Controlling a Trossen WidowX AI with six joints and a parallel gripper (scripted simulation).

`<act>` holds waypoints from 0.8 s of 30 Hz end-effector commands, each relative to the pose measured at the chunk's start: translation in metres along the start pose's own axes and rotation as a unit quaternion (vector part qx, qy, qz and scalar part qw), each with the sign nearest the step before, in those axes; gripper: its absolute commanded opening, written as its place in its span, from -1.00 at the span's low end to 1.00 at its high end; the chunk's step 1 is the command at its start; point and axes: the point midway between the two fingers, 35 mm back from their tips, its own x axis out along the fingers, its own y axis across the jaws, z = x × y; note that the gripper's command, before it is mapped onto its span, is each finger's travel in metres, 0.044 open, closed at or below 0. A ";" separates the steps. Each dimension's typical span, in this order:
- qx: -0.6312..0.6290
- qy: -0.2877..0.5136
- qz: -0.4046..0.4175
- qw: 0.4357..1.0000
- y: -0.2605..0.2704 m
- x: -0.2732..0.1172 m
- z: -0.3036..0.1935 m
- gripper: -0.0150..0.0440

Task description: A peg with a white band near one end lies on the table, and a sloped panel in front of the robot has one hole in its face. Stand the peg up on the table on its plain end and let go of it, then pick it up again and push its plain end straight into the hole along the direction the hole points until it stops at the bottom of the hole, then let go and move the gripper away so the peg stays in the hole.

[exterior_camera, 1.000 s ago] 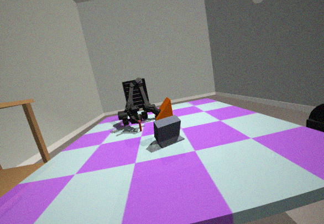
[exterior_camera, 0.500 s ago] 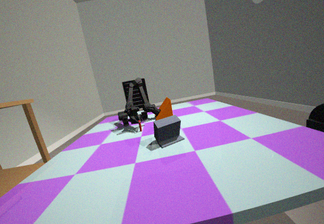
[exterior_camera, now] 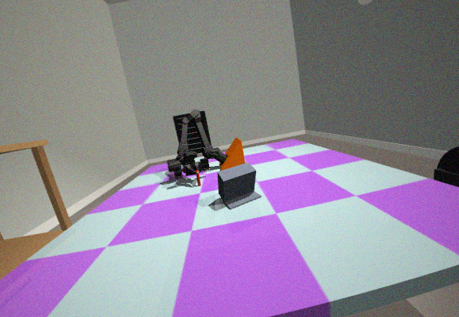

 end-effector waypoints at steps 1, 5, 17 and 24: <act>0.000 0.001 0.000 1.000 0.000 -0.001 -0.002 -0.33; -0.002 -0.003 0.000 1.000 0.000 -0.002 -0.003 -0.33; -0.007 -0.012 0.000 1.000 0.000 -0.004 -0.004 -0.33; -0.010 -0.018 0.000 1.000 -0.001 -0.006 -0.005 -0.33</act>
